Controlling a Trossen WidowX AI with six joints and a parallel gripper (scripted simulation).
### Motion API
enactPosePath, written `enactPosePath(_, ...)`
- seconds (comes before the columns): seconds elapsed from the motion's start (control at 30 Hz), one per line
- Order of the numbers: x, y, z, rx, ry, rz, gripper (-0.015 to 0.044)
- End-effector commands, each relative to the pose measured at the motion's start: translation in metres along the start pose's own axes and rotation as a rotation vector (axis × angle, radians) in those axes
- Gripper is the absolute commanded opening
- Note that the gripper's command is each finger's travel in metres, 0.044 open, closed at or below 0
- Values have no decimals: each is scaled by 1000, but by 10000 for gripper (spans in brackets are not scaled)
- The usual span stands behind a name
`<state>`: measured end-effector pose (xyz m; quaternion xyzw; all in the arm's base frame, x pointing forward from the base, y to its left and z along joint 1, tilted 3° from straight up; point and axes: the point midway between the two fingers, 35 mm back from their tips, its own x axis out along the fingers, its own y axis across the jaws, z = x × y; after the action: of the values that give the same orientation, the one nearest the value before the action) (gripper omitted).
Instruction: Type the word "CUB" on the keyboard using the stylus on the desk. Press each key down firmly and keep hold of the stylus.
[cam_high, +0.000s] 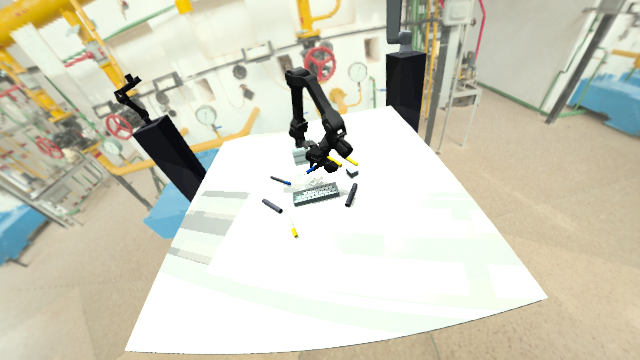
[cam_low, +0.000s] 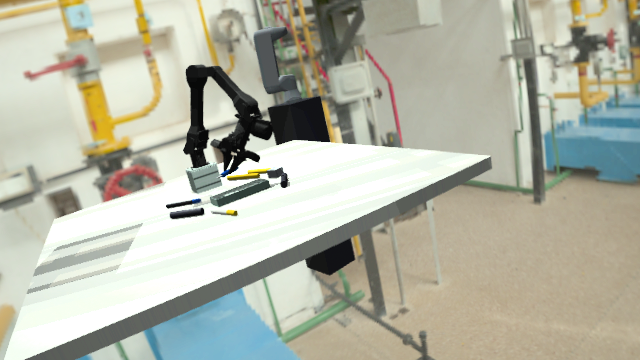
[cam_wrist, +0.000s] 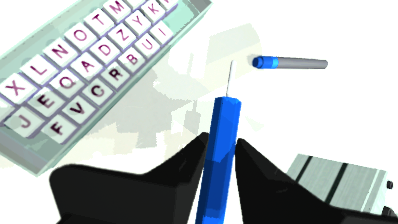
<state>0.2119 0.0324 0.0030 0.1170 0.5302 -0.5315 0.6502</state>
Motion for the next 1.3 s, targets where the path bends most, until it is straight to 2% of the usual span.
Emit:
enactPosePath(0.0, -6, 5, 5, -166, -26, -16, 0)
enactPosePath(0.63, -23, 22, 20, -891, -79, -133, 0)
enactPosePath(1.27, -41, 40, 34, -1615, -60, -294, 0)
